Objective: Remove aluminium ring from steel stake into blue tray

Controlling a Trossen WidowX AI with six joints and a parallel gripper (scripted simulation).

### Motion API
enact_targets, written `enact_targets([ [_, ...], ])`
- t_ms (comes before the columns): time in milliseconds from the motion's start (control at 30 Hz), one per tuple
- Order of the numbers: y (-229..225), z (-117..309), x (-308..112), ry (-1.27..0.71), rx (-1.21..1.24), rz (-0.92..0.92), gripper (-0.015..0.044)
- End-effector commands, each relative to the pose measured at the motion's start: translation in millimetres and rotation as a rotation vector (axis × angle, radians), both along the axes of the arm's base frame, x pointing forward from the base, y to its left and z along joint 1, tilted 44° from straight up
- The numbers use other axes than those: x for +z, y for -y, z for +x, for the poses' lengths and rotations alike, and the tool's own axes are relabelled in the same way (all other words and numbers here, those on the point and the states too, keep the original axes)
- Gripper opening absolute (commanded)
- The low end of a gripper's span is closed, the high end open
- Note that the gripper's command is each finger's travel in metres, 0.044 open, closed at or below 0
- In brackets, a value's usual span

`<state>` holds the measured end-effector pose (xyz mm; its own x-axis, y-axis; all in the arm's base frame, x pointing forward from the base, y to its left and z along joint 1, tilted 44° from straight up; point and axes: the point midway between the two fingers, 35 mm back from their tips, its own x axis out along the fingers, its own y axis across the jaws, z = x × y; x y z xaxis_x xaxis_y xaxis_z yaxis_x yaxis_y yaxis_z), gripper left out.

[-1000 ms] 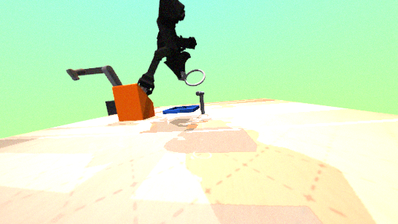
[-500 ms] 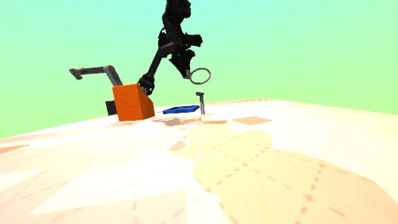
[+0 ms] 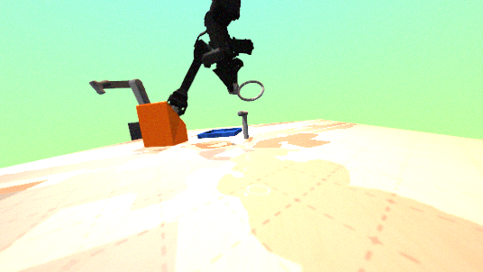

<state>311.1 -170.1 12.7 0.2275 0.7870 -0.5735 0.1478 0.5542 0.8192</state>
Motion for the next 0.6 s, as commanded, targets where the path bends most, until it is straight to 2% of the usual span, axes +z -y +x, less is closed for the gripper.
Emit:
enact_targets([
  [0,2.4,7.5,1.4,0.006,-0.006,-0.001,0.0000],
  [567,4.1,35.6,1.7,0.008,-0.005,0.001,0.0000],
])
